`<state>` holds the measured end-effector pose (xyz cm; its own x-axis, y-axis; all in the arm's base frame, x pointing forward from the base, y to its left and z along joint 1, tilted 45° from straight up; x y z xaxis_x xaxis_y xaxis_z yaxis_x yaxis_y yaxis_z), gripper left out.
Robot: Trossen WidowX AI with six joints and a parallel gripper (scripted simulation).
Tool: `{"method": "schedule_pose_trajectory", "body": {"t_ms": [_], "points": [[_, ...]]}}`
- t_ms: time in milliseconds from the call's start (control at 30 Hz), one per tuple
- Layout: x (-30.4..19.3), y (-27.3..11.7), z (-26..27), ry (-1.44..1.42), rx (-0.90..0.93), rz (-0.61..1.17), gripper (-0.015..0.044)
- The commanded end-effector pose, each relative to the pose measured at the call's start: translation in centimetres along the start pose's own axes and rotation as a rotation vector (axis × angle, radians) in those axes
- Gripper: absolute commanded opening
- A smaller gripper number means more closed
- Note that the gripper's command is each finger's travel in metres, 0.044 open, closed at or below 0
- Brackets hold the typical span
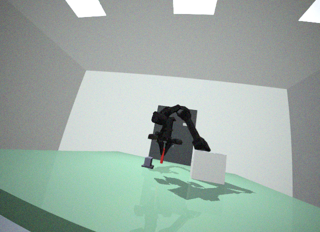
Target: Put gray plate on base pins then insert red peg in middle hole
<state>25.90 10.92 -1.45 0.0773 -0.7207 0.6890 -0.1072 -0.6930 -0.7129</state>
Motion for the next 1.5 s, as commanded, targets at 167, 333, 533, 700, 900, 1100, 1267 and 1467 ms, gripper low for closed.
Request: {"method": "schedule_pose_trajectory", "body": {"t_ms": [167,333,533,700,900,1100,1267,1467], "points": [[0.1,-1.3,0.1,0.000,0.000,0.001,0.0000],[1.1,-1.5,0.9,-0.001,0.002,0.007,0.0000],[2.5,-1.7,1.9,-0.002,0.004,0.014,0.0000],[3.7,-1.8,2.7,-0.002,0.006,0.019,0.0000],[5.2,-1.9,3.5,-0.002,0.008,0.023,0.0000],[6.7,-2.0,4.2,-0.003,0.009,0.026,0.0000],[7.9,-1.9,4.7,0.000,0.009,0.029,0.0000],[9.4,-1.9,5.2,0.005,0.009,0.031,0.0000]]}}
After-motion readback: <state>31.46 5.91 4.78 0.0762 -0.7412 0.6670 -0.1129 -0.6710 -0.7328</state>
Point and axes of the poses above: the point midway between the two fingers, 35 mm back from their tips, its own y axis out along the fingers, its own z axis across the jaws, x = y × z, the point moved 7 cm from there along -y, back along the fingers, and after that the axes turned 15 degrees about y, right-handed, at the moved point
